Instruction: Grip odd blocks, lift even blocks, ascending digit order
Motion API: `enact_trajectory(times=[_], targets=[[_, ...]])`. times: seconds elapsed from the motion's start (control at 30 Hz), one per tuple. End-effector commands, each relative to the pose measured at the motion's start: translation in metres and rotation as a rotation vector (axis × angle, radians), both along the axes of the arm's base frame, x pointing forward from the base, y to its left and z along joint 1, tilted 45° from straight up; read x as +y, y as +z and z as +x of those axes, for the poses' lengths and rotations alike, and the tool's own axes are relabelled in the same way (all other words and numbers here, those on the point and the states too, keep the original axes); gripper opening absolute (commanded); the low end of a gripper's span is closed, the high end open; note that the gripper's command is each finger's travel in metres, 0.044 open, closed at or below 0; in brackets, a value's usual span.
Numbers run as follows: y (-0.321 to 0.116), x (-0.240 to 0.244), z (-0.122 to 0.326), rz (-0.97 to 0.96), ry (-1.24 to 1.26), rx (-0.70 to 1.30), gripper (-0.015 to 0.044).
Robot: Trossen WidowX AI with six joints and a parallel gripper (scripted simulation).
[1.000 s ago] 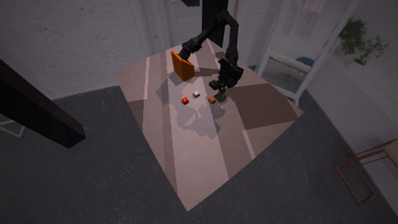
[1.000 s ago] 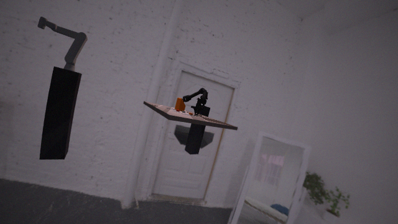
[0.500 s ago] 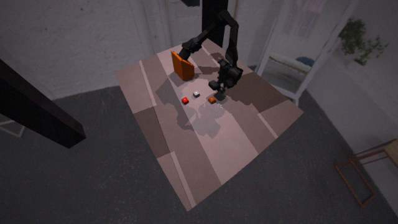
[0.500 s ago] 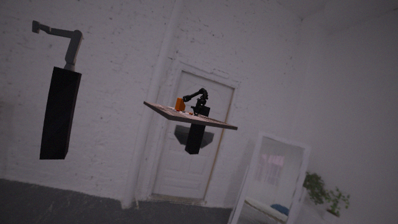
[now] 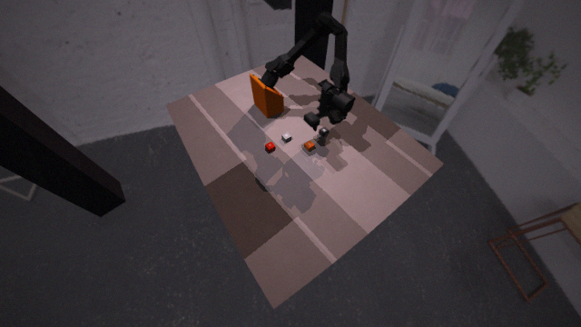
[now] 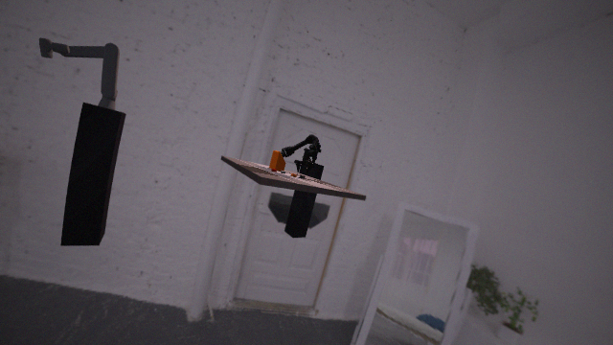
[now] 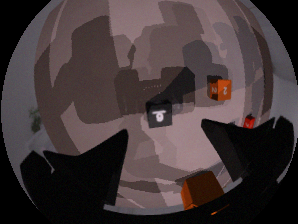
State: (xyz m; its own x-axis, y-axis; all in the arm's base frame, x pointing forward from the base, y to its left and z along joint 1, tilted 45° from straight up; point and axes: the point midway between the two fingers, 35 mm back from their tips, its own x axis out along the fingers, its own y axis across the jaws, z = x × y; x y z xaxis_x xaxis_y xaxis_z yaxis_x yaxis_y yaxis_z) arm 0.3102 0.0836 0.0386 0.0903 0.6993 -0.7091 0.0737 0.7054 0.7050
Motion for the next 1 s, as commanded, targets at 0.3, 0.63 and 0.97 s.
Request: enact_trajectory(times=[0.3,0.63,0.97], targets=[[0.064,-0.059,-0.007,-0.001,0.009,-0.008,0.0138],[0.064,-0.059,-0.007,-0.001,0.009,-0.008,0.0120],[-0.014,-0.151,-0.011,-0.046,-0.005,-0.005,0.0120]])
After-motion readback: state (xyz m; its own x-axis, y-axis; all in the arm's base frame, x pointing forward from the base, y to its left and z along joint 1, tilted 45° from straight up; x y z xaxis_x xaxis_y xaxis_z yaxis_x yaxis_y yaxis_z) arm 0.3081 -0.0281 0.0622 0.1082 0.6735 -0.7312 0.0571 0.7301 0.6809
